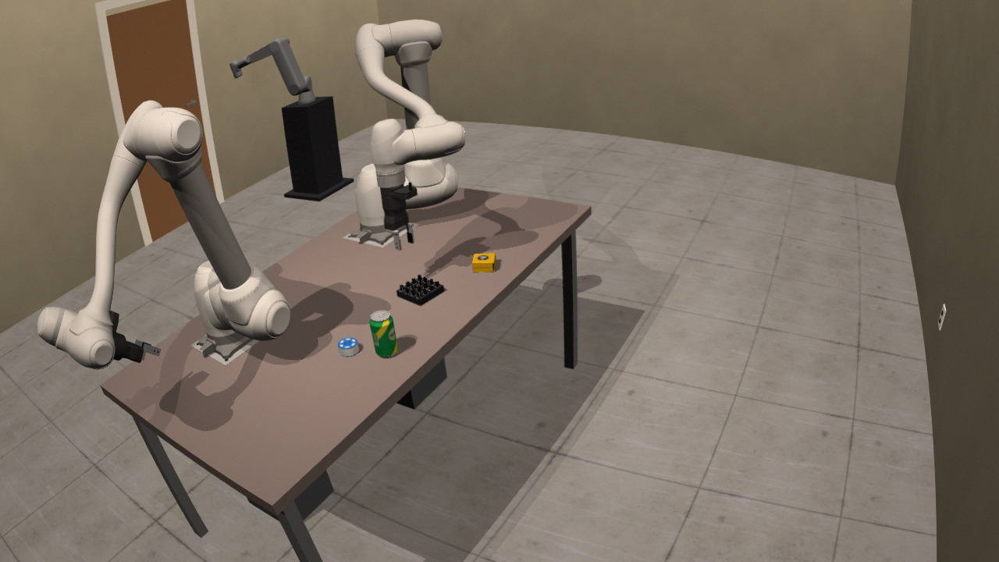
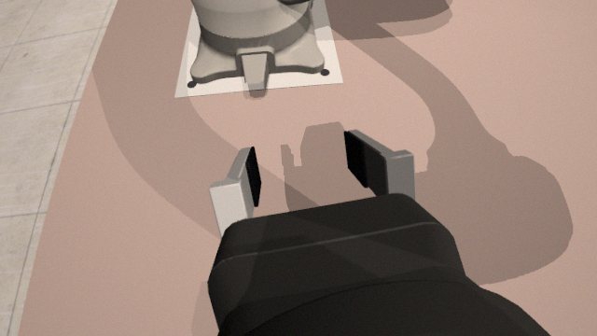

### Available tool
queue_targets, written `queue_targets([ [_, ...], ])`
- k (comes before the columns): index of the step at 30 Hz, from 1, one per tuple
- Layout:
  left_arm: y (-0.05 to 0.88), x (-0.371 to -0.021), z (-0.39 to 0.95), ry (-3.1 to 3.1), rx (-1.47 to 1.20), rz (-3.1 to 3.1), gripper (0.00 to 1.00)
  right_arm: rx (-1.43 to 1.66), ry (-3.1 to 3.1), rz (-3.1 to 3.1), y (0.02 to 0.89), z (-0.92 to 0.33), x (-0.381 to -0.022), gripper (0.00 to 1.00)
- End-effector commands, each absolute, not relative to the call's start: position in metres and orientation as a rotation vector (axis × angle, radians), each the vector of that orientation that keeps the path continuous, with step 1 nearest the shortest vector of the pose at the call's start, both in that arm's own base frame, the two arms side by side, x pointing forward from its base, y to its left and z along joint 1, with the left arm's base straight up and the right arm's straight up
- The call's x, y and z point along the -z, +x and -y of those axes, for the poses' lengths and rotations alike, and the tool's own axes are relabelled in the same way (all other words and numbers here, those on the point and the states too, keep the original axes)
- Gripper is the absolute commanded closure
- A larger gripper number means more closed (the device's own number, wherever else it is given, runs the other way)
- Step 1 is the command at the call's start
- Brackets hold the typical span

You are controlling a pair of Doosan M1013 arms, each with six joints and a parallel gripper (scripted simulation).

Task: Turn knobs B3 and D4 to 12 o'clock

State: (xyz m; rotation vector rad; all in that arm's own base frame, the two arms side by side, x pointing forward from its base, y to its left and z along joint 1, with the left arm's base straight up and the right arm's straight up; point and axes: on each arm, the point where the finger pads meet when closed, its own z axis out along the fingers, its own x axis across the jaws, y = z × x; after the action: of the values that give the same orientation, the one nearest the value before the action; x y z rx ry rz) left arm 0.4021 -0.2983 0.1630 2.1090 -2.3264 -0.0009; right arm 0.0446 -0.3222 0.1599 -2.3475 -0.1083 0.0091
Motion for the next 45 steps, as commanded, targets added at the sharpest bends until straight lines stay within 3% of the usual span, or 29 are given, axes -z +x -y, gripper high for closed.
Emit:
queue_targets([
  [1, 0.416, -0.16, 0.301, 2.287, -0.011, 2.157, 0.0, 0.007, -2.354, 0.109, 0.046, 0.322, -0.159, 0.0],
  [23, 0.459, -0.132, 0.305, 2.947, -0.012, 1.092, 0.0, 0.007, -2.354, 0.109, 0.046, 0.322, -0.159, 0.0],
  [38, 0.482, -0.109, 0.312, 3.129, -0.012, 0.271, 0.0, 0.007, -2.354, 0.109, 0.046, 0.322, -0.159, 0.0],
  [45, 0.483, -0.106, 0.313, 3.136, -0.01, 0.19, 0.0, 0.007, -2.354, 0.109, 0.046, 0.322, -0.159, 0.0],
])
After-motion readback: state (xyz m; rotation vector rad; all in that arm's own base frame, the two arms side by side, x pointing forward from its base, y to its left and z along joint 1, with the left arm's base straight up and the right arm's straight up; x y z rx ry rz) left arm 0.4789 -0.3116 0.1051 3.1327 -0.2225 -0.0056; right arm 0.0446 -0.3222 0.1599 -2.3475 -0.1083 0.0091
